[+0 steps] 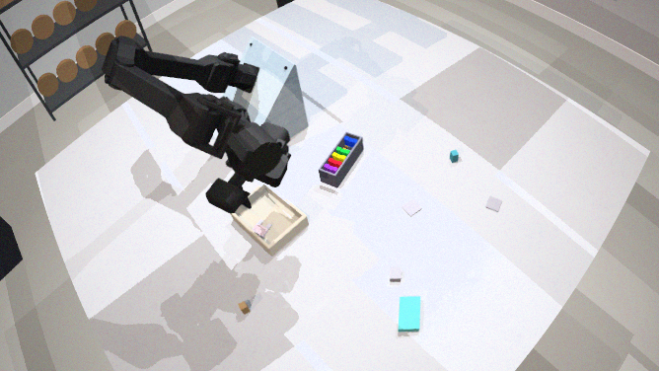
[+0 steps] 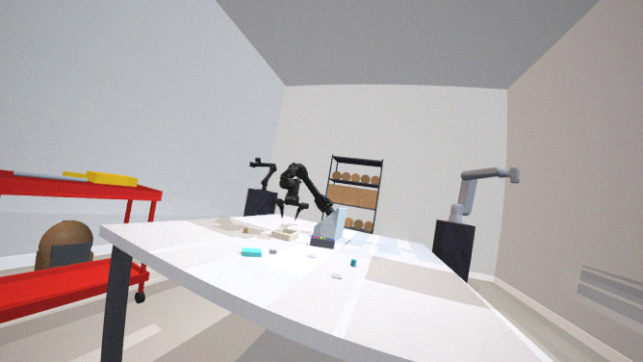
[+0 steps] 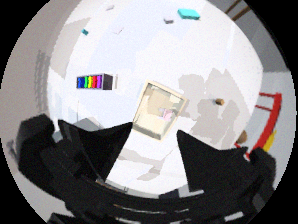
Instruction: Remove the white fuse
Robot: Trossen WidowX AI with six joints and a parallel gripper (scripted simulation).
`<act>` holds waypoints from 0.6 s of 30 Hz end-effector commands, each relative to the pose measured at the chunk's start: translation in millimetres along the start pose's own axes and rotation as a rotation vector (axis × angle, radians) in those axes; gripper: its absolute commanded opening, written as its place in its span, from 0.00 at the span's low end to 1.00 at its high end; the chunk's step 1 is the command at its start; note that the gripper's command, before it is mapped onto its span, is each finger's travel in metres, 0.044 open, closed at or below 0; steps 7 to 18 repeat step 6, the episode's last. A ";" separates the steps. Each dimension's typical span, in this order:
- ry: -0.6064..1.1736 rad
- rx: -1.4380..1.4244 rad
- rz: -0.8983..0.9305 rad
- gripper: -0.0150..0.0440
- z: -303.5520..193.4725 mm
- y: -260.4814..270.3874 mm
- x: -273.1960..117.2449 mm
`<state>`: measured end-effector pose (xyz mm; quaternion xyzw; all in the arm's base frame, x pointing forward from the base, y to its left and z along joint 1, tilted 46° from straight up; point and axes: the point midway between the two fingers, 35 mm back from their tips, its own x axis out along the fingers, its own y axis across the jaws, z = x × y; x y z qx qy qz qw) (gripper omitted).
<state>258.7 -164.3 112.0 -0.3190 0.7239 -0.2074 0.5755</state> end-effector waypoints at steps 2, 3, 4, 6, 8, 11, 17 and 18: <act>0.000 0.000 0.000 0.81 0.0 0.1 0.2; 0.000 0.000 0.000 0.81 0.0 0.1 0.2; 0.000 0.000 0.000 0.81 0.0 0.1 0.2; 0.000 0.000 0.000 0.81 0.0 0.1 0.2; 0.000 0.000 0.000 0.81 0.0 0.1 0.2; 0.000 0.000 0.000 0.81 0.0 0.1 0.2; 0.000 0.000 0.000 0.81 0.0 0.1 0.2; 0.000 0.000 0.000 0.81 0.0 0.1 0.2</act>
